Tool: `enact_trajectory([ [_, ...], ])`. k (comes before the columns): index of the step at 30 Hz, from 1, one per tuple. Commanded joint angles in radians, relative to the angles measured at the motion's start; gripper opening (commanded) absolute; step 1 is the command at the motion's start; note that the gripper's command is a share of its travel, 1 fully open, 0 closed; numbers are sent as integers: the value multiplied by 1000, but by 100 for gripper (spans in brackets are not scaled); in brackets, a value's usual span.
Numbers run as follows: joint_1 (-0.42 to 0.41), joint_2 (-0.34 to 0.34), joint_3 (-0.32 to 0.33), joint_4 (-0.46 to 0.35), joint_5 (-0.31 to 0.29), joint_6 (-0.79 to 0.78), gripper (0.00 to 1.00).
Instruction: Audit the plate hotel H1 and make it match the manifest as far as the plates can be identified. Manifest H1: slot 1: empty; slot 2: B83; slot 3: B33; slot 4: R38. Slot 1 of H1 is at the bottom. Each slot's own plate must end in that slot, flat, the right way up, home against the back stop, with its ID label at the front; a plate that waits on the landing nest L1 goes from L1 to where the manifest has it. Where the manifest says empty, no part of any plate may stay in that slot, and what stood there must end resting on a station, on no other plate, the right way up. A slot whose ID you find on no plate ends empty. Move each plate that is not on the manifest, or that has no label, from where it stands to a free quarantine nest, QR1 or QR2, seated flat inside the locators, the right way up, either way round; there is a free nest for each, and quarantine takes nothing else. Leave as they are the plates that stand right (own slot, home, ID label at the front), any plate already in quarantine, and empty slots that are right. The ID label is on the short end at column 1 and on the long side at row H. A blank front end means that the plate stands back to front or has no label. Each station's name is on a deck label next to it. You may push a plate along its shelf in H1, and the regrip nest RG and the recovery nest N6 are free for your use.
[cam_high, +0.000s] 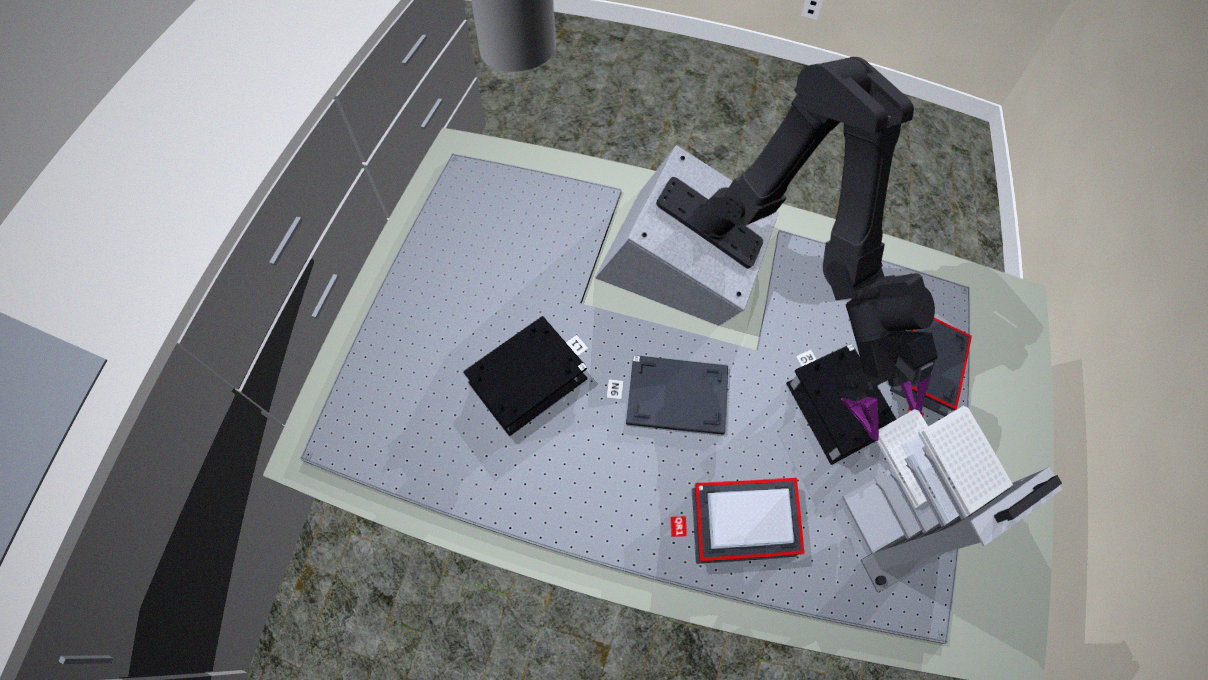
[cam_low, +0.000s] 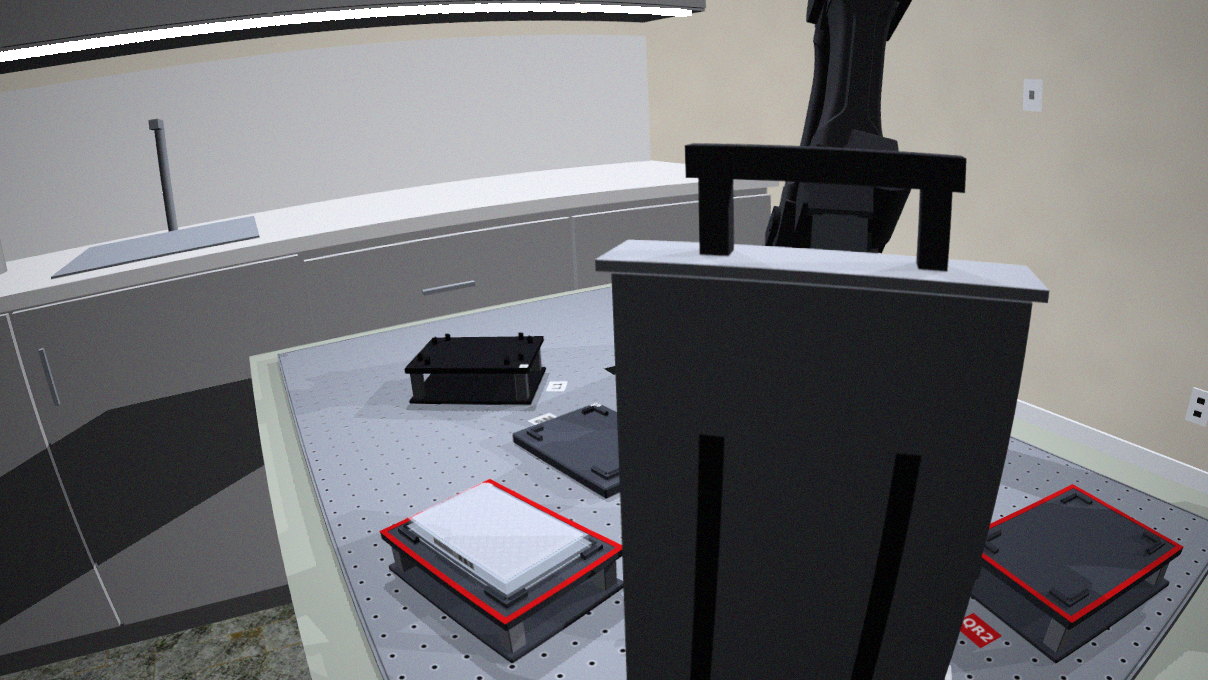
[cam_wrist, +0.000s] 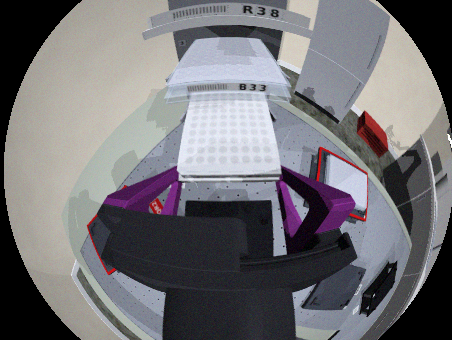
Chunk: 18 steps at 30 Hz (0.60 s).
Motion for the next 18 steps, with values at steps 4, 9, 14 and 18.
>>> enact_trajectory([
  [4,-15,27,43,29,-3,-9,86],
  [9,-13,44,53,36,-4,-9,86],
  [14,-15,55,60,31,-6,-9,86],
  [18,-6,40,41,28,-2,-3,86],
])
